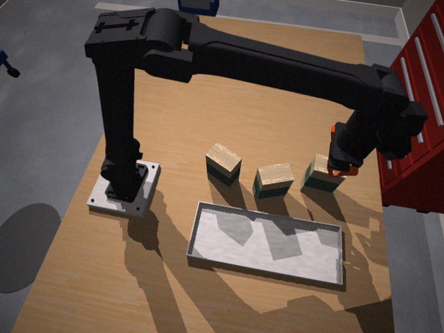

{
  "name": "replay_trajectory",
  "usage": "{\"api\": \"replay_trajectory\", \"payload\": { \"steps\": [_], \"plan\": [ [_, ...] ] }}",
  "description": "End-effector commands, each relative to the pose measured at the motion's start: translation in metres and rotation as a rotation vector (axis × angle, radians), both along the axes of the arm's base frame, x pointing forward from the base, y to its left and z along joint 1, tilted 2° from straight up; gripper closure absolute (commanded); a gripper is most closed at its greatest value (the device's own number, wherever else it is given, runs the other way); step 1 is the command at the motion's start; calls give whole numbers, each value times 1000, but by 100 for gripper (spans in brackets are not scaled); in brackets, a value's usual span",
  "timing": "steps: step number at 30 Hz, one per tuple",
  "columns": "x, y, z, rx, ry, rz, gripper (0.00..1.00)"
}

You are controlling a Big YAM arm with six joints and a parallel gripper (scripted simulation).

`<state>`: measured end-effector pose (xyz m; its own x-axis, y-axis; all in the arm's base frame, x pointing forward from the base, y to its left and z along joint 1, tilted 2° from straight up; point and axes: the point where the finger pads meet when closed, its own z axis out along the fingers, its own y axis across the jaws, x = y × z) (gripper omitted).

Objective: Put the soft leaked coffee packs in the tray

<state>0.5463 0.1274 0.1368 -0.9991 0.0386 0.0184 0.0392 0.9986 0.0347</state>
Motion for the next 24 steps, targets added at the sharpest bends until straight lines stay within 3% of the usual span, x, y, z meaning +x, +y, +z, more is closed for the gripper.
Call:
{"api": "replay_trajectory", "payload": {
  "steps": [1, 24],
  "plan": [
    [2, 5, 2, 0, -9, -6, 22],
    [0, 4, 6, 2, -17, -9, 22]
  ]
}}
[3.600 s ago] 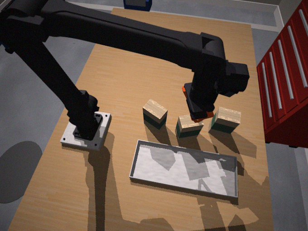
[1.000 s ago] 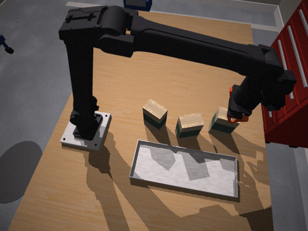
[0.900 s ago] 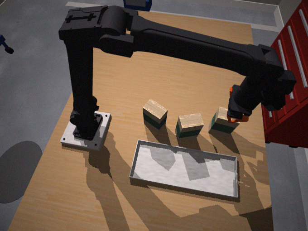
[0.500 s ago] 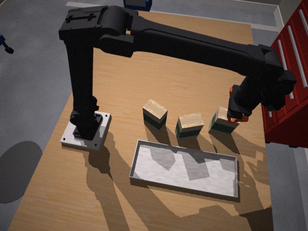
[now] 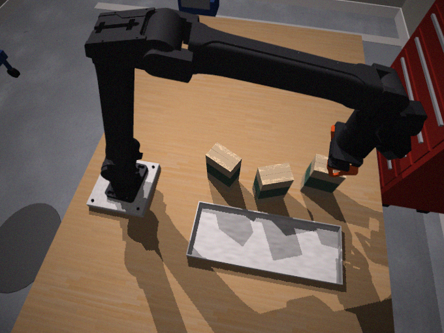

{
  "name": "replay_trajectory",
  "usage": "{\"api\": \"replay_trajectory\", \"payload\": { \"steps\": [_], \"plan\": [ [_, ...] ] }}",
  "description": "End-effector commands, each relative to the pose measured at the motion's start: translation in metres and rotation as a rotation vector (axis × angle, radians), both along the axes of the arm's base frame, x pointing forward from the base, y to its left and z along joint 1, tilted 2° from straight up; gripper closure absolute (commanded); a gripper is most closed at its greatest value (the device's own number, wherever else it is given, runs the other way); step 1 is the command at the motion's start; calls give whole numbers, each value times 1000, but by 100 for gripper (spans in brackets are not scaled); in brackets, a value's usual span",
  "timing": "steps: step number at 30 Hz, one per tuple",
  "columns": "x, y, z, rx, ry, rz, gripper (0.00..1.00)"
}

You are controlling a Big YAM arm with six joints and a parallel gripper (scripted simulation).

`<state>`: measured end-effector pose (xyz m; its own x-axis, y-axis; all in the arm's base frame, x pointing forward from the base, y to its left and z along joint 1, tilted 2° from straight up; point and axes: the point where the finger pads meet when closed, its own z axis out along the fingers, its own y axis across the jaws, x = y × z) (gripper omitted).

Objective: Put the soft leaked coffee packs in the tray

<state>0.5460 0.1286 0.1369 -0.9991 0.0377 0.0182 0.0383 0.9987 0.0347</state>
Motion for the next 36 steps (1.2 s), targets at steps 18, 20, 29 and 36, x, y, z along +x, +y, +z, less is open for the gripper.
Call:
{"api": "replay_trajectory", "payload": {
  "steps": [18, 20, 29, 36],
  "plan": [
    [0, 6, -29, -3, 3, -4, 22],
    [0, 7, -34, -3, 3, -4, 22],
    [0, 6, -49, -2, 1, -6, 22],
    [-1, 7, -58, -3, 4, -5, 22]
  ]
}}
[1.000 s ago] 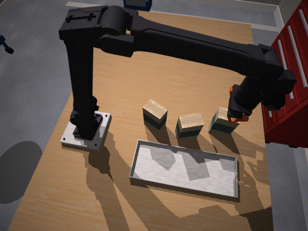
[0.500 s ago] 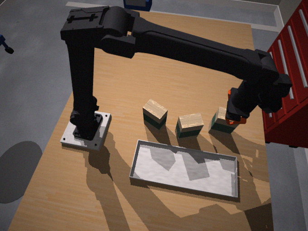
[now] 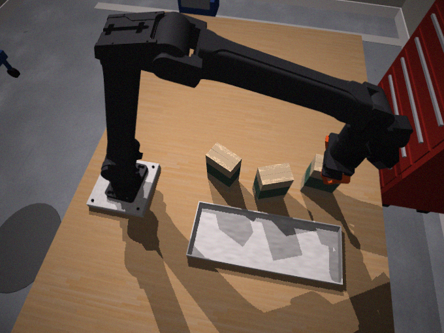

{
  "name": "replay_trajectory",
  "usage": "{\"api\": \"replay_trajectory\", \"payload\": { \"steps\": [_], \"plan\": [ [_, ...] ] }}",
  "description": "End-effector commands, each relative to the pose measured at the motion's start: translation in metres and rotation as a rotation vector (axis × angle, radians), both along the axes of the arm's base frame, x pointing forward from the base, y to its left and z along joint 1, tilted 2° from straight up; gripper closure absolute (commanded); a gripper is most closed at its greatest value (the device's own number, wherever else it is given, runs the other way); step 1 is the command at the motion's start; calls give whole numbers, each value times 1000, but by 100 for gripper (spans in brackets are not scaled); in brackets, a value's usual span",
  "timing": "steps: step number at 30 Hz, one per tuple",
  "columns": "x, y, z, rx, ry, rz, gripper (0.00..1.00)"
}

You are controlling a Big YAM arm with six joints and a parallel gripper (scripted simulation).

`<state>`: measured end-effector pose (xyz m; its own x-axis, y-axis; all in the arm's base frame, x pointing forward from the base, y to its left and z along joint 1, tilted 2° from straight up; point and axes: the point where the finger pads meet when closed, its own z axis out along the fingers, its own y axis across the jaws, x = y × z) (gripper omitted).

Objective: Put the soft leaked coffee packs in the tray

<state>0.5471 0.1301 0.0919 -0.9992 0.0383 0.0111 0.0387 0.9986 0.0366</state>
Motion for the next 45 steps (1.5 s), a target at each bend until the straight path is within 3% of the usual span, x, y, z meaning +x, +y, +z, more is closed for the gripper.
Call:
{"api": "replay_trajectory", "payload": {
  "steps": [1, 45],
  "plan": [
    [-2, 5, -13, -4, 10, -5, 22],
    [-3, 5, -9, -4, 9, -5, 22]
  ]
}}
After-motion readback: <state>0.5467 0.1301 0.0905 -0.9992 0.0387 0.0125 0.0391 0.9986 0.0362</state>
